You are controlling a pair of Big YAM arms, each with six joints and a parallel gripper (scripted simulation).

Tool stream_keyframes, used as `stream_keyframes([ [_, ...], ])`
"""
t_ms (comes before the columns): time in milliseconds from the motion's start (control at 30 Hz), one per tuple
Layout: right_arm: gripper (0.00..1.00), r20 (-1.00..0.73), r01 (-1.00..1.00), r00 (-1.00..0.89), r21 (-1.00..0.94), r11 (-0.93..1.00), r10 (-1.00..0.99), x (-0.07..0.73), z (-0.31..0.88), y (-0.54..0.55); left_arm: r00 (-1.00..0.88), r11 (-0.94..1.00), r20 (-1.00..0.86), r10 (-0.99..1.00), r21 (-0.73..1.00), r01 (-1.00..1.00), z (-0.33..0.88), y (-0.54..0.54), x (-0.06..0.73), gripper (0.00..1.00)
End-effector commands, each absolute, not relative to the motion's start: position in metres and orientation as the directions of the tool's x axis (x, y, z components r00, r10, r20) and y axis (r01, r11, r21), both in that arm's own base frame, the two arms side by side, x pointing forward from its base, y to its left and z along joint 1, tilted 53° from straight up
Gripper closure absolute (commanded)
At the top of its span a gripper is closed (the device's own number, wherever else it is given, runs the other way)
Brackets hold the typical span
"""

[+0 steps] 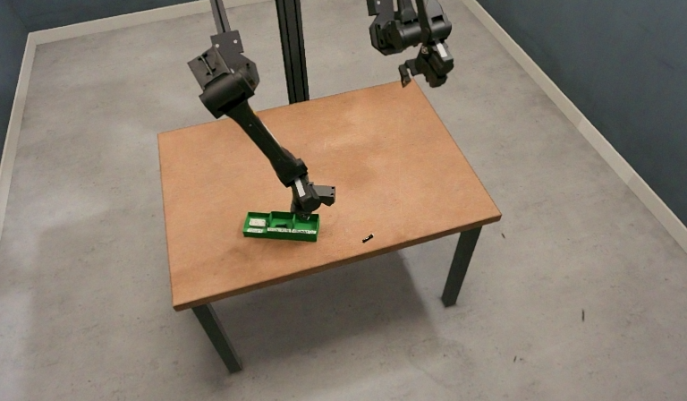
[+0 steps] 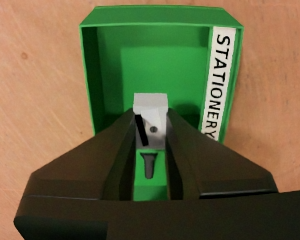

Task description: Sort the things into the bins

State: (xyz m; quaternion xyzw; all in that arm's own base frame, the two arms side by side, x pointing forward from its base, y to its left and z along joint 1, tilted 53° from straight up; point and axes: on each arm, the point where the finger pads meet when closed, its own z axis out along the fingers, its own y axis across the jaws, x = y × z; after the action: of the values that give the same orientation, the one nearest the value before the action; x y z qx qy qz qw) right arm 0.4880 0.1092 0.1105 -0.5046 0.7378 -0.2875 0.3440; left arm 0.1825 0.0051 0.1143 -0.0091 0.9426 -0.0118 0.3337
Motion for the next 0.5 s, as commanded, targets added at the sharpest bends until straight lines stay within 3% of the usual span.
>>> stream_keyframes([
  [0,0.9,-0.214,-0.538,-0.254,-0.779,0.321,-0.943,0.488,0.112,0.103,-0.746,1.0,-0.665,-0.027,-0.027,-0.012,0.141,0.006,0.186,0.0],
  [467,0.9,-0.211,-0.544,-0.255,-0.776,0.32,-0.944,0.508,0.095,0.102,-0.746,1.0,-0.665,-0.027,-0.027,-0.012,0.141,0.006,0.186,0.0],
])
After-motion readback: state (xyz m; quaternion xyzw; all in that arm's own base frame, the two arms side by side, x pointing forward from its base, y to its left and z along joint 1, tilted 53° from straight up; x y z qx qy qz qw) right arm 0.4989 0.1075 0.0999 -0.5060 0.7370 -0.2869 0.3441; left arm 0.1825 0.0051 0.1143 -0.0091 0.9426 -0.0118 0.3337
